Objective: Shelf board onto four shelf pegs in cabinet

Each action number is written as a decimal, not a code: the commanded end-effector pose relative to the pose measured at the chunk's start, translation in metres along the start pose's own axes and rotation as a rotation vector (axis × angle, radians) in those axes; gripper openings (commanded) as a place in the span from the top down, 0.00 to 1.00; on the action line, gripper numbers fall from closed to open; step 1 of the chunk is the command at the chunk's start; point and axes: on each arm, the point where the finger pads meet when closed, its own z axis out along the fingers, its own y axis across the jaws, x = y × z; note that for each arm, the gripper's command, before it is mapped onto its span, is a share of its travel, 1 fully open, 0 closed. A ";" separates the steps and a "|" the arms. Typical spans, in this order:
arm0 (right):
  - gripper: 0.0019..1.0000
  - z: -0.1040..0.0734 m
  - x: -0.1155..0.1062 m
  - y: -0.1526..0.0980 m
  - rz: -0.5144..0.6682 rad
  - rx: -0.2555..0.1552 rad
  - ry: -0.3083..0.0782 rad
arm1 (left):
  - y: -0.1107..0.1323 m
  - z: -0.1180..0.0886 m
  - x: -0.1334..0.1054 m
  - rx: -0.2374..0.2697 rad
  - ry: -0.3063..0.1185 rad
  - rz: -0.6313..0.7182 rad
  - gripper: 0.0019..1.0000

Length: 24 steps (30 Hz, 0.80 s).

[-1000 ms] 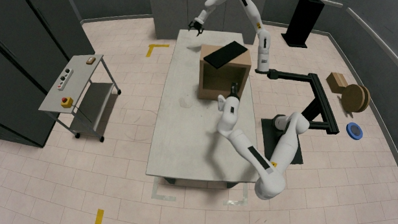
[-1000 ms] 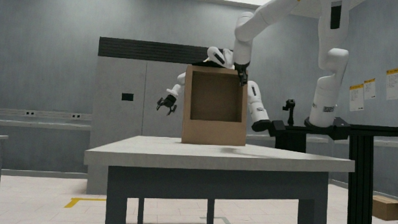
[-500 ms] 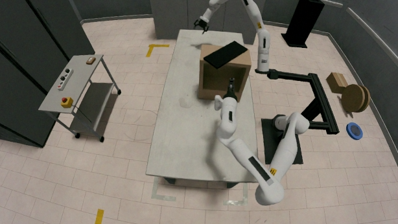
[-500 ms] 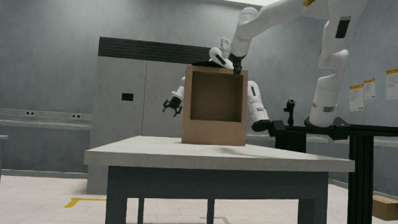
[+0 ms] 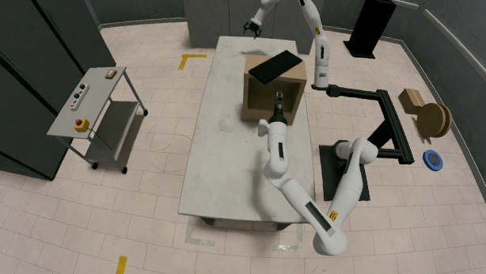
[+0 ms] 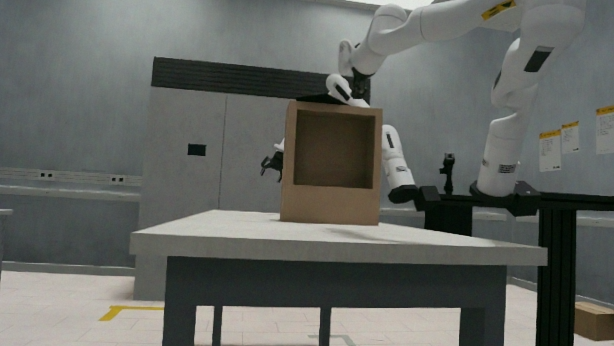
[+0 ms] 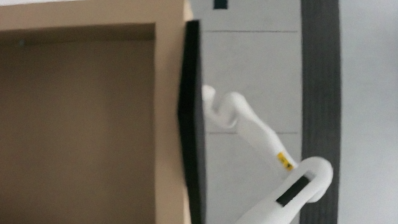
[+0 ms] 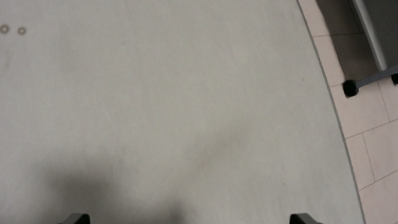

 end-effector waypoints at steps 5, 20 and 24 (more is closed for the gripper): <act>0.00 -0.016 -0.026 -0.019 -0.015 0.014 -0.019 | 0.009 -0.006 0.004 -0.027 0.016 0.019 0.00; 0.00 -0.050 -0.073 -0.063 -0.045 0.054 -0.060 | 0.010 -0.006 0.005 -0.029 0.018 0.020 0.00; 0.00 -0.058 -0.083 -0.074 -0.052 0.065 -0.070 | 0.010 -0.006 0.005 -0.029 0.018 0.020 0.00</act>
